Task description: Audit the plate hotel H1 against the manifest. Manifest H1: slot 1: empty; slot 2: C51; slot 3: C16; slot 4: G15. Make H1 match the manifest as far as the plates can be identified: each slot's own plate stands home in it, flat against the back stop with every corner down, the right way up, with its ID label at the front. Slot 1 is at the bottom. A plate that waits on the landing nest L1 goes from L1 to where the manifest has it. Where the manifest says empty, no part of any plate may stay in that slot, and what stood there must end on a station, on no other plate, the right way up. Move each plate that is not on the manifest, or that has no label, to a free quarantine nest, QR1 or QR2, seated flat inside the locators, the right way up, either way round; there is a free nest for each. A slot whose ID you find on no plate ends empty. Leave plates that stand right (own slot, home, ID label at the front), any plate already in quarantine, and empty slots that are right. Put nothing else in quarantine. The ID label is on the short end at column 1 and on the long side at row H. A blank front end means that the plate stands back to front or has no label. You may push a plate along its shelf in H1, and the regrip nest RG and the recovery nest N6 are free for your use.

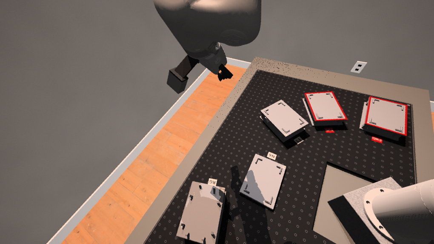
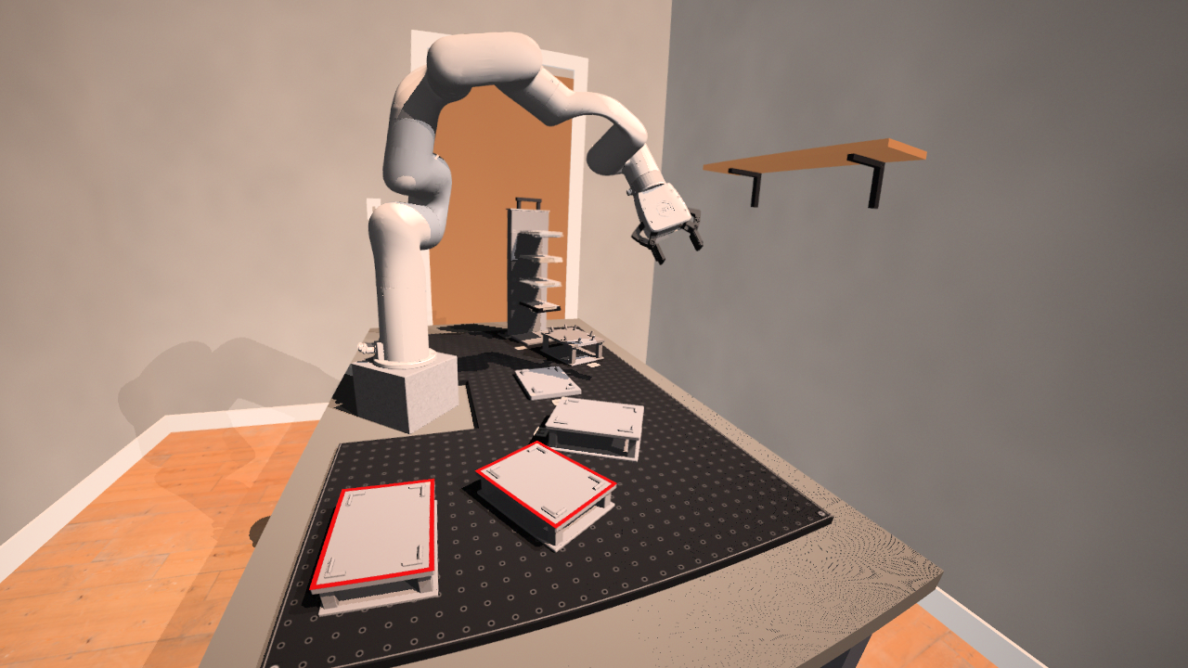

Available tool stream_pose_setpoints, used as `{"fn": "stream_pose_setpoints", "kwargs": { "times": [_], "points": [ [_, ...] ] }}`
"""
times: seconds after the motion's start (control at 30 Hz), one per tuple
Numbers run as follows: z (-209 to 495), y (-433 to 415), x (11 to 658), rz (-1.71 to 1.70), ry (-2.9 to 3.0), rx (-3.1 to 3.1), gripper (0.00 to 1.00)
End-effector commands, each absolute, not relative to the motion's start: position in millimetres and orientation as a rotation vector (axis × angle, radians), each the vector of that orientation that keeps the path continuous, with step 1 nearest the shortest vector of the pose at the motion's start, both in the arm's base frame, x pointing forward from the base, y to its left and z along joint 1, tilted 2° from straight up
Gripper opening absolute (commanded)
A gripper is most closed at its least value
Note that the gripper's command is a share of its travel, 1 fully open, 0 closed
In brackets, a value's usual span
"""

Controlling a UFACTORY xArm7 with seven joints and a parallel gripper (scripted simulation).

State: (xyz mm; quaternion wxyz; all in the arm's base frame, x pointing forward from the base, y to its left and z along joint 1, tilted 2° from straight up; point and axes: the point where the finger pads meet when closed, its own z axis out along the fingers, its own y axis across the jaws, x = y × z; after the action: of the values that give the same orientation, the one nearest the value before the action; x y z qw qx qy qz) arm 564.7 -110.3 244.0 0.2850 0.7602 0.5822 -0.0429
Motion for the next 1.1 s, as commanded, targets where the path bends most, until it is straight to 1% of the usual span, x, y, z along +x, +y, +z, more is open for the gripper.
{"fn": "stream_pose_setpoints", "kwargs": {
  "times": [0.0,0.1,0.53,0.63,1.07],
  "points": [
    [241,-96,563,-0.111,1.578,2.031,1.0],
    [236,-82,560,-0.109,1.686,2.034,1.0],
    [223,-40,549,-0.104,1.797,2.032,1.0],
    [219,-27,544,-0.093,1.912,2.023,1.0],
    [206,20,529,-0.071,2.07,2.0,1.0]
  ]
}}
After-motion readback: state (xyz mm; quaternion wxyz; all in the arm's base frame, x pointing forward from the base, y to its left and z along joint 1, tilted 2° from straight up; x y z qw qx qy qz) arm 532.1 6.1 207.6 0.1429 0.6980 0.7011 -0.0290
